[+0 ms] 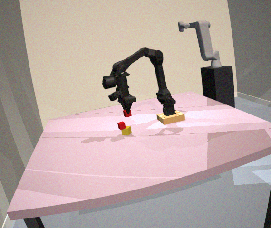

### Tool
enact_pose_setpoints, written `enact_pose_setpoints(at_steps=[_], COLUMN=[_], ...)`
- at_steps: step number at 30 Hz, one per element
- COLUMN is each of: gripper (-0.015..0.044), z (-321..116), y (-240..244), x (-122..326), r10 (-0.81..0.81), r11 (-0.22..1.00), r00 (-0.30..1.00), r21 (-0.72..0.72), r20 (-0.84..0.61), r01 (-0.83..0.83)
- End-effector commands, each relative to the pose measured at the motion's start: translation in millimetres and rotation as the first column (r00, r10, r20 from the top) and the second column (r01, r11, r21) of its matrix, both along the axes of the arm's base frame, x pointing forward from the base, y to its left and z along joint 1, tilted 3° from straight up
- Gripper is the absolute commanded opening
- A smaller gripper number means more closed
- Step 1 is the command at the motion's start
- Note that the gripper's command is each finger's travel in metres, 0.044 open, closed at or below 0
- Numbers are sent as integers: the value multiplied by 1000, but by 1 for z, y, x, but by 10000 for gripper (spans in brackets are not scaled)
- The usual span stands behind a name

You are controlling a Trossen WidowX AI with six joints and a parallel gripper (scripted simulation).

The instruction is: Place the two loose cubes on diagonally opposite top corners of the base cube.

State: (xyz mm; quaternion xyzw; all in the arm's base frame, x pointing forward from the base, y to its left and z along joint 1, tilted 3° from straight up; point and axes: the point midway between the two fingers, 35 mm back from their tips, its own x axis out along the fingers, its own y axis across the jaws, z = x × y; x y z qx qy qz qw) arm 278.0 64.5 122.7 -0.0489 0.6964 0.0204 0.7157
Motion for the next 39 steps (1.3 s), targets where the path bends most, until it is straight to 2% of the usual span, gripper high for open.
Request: enact_pose_setpoints(at_steps=[1,8,22,39], gripper=[105,105,105,105], z=[-8,-27,-28,-56], y=[-1,-3,-3,-4], x=[1,0,0,3], r10=[-12,-20,-20,-15], r11=[1000,1000,1000,1000], r00=[1000,1000,1000,1000], r21=[-4,-4,-4,-4], r20=[2,3,3,3], r01=[12,20,20,15])
